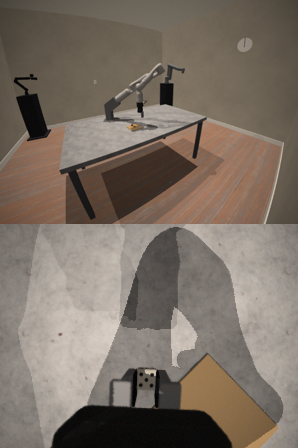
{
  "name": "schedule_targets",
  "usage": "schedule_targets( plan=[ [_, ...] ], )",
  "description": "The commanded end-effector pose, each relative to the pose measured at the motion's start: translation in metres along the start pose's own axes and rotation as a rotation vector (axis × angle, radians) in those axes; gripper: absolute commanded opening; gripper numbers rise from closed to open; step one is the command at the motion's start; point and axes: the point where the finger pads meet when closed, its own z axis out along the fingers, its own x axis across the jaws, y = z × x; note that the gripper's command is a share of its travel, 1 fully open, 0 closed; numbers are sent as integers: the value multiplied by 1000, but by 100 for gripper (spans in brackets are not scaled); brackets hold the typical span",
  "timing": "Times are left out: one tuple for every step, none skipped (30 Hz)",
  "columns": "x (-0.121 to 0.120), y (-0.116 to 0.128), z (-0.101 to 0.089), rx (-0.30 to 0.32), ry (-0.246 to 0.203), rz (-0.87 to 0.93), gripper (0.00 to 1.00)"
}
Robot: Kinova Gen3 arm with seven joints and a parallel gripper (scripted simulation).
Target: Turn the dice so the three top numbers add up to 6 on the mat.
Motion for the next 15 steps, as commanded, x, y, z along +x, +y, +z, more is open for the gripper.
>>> schedule_targets(
  plan=[
    [0,0,0,1,2,-12,34],
    [0,0,0,1,2,-12,34],
    [0,0,0,1,2,-24,34],
    [-1,0,0,1,2,-36,34],
    [-1,0,0,1,2,-48,34],
    [-1,0,0,1,2,-61,34],
    [-2,0,0,1,2,-73,34],
    [-2,0,0,1,2,-86,34],
    [-3,0,0,0,2,-99,34],
    [-3,-1,0,0,2,-113,34],
    [-3,-1,0,0,2,-126,34],
    [-4,-1,0,0,2,-140,34],
    [-4,-1,0,0,2,-154,34],
    [-5,-1,0,0,2,-168,34],
    [-5,-1,0,0,2,-183,34]
  ],
)
